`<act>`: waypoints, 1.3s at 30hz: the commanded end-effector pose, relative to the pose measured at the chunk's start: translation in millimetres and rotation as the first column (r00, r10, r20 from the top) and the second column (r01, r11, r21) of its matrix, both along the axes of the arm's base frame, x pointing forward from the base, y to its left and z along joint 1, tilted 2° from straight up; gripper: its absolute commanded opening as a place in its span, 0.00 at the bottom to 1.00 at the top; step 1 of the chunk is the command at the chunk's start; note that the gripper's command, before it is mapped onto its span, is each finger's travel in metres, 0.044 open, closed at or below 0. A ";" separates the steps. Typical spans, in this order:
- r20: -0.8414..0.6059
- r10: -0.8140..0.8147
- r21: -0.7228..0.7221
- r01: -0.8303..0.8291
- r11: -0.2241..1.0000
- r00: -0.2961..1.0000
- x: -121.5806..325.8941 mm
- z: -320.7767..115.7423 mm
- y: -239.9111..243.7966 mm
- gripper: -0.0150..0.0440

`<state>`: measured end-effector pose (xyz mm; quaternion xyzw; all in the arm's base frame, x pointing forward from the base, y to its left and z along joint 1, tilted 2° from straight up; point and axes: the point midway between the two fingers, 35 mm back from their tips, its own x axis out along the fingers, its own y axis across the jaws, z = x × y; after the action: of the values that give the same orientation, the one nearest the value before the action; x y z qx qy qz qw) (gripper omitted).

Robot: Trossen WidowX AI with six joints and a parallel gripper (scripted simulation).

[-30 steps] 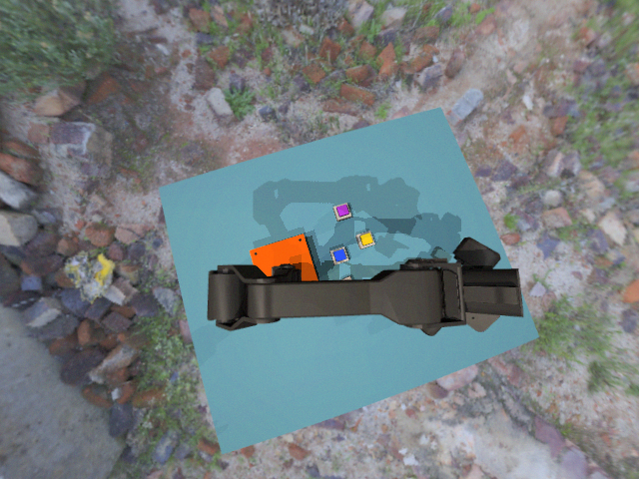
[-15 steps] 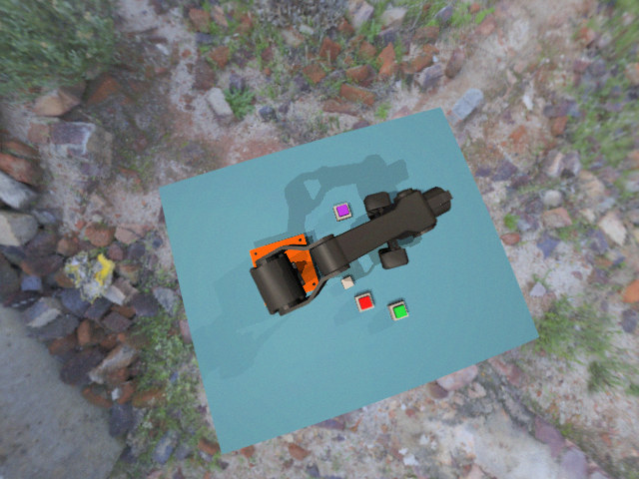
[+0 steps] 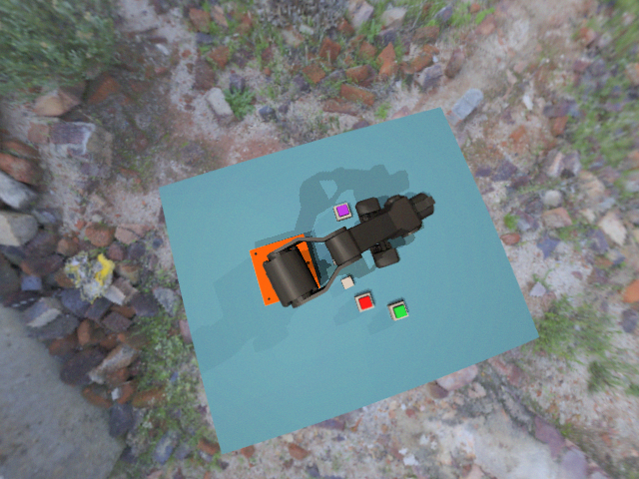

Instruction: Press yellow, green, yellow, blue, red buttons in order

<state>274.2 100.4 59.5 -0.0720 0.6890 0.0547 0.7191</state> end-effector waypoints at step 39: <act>0.004 0.006 0.004 -0.006 1.000 1.000 1.4 -45.7 -0.7 0.29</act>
<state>276.6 100.1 19.5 -0.0713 0.6860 0.0561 0.7220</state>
